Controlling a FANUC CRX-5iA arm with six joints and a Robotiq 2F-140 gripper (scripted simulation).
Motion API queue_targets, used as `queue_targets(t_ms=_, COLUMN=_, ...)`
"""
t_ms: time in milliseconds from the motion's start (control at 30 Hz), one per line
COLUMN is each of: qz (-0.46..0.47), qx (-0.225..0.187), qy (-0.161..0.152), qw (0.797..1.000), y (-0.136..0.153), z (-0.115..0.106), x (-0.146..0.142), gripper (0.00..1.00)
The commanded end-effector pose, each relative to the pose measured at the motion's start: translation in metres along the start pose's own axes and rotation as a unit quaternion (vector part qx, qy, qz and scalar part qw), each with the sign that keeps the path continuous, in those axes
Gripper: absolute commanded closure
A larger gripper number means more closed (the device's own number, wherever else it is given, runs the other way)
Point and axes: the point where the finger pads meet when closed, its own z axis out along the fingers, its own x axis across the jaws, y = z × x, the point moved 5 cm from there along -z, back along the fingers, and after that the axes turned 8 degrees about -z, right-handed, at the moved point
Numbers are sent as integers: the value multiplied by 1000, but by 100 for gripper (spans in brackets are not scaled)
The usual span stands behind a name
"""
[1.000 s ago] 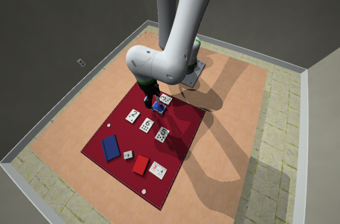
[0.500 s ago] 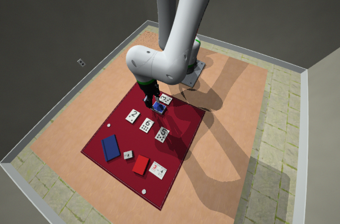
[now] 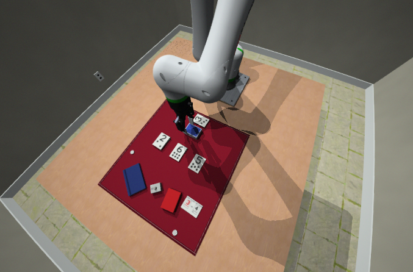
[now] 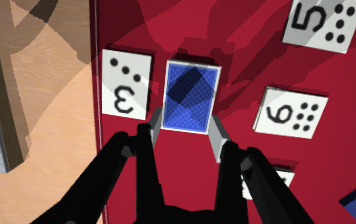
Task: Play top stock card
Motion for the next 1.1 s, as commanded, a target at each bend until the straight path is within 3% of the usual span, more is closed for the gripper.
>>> queue_targets(t_ms=0, qz=0, qx=0, qy=0, qw=1000, y=0, z=0, x=0, gripper=57)
queue_targets(t_ms=1067, qz=0, qx=0, qy=0, qw=1000, y=0, z=0, x=0, gripper=60)
